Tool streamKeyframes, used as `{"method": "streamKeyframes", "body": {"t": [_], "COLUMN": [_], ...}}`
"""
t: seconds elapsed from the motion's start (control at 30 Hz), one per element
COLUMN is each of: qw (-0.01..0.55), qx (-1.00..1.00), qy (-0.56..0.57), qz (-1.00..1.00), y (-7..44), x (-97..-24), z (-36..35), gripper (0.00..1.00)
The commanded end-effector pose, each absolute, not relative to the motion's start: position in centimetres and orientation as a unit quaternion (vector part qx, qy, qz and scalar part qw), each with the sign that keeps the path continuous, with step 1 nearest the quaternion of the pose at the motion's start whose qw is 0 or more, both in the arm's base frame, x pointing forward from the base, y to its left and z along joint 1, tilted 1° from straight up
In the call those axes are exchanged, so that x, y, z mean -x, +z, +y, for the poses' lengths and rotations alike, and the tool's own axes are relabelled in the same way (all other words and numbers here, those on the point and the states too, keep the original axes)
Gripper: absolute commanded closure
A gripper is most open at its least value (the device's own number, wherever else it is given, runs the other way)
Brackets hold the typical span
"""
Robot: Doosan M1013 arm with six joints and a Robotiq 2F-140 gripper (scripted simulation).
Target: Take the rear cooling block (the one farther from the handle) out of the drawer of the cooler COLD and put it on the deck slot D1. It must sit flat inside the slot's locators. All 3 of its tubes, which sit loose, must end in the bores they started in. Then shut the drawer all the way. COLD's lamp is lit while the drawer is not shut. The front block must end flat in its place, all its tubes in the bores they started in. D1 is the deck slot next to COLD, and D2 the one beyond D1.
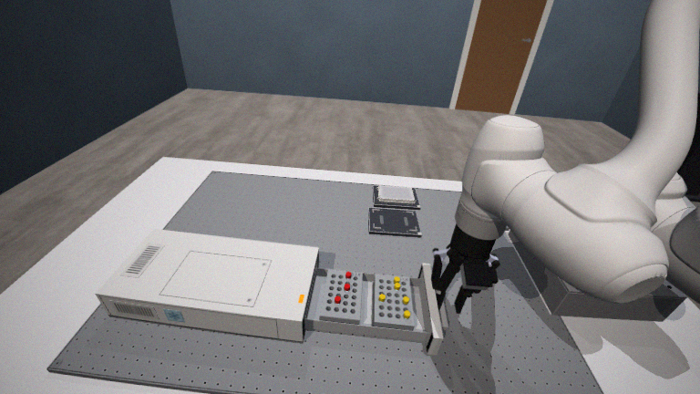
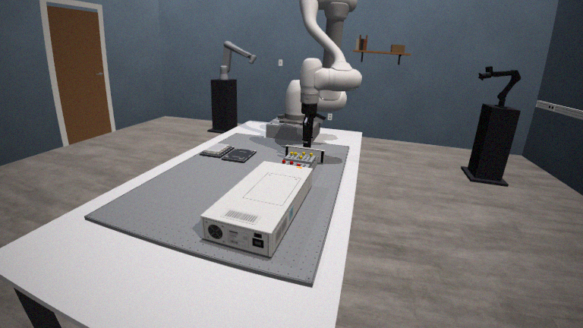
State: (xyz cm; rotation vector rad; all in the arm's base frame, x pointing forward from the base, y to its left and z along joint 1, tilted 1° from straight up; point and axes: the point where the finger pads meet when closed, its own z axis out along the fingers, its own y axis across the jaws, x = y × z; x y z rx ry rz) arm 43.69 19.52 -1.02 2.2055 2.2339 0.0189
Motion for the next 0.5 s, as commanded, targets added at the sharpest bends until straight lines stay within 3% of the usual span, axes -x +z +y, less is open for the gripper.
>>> {"method": "streamKeyframes", "body": {"t": [0.0, 0.47], "qw": [0.002, 0.004], "qx": [-0.702, -0.701], "qy": [0.007, 0.007], "qz": [0.713, 0.714], "y": [-0.9, 0.1], "x": [-43.6, -43.8], "z": [19.6, 19.6], "gripper": [0.66, 0.66]}}
